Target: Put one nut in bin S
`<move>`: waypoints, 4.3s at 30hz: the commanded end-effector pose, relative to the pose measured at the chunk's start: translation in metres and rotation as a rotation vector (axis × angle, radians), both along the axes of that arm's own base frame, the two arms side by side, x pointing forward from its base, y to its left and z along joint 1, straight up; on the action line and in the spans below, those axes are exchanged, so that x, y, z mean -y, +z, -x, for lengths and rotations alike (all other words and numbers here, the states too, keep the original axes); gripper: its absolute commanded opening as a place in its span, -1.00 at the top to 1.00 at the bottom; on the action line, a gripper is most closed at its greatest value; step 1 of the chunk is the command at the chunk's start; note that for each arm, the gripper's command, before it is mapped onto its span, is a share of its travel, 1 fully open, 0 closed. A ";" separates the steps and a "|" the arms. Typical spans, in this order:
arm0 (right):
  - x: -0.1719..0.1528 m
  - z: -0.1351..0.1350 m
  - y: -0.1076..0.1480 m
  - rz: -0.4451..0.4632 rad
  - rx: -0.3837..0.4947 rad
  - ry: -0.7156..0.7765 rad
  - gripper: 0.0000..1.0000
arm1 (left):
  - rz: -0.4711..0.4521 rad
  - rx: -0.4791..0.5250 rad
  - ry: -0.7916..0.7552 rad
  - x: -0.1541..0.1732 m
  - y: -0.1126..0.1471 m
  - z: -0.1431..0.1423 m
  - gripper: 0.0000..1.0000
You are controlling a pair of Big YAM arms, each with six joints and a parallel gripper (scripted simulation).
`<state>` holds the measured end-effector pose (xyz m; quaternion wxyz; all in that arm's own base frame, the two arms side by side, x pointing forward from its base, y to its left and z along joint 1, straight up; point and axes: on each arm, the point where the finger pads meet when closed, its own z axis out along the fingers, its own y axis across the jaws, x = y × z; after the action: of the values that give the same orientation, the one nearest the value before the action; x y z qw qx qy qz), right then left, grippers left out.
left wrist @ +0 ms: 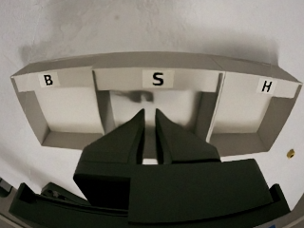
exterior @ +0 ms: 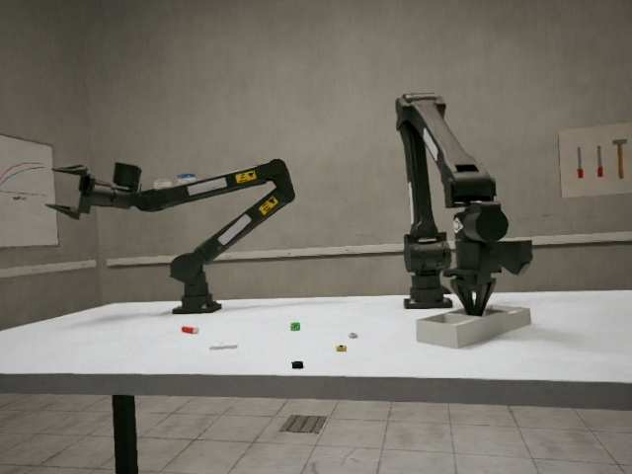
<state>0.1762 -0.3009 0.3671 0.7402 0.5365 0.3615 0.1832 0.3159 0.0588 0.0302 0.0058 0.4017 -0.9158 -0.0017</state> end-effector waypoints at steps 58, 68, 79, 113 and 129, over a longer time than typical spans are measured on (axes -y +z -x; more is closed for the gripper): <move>0.003 0.004 0.004 0.008 0.002 -0.014 -1.00 | -0.007 0.024 -0.003 -0.064 0.053 0.053 0.83; 0.003 0.004 0.004 0.008 0.002 -0.014 -1.00 | -0.010 0.032 -0.013 -0.062 0.051 0.050 0.83; 0.003 0.004 0.004 0.008 0.002 -0.014 -1.00 | -0.006 0.023 -0.013 -0.061 0.043 0.051 0.83; 0.003 0.004 0.004 0.008 0.002 -0.014 -1.00 | 0.001 0.008 -0.014 -0.059 -0.011 0.054 0.83; 0.003 0.004 0.004 0.008 0.002 -0.014 -1.00 | 0.000 0.011 -0.015 -0.059 -0.012 0.054 0.83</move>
<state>0.1762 -0.3009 0.3671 0.7402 0.5365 0.3615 0.1832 0.2664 0.1206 0.0264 -0.0071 0.4021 -0.9156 -0.0005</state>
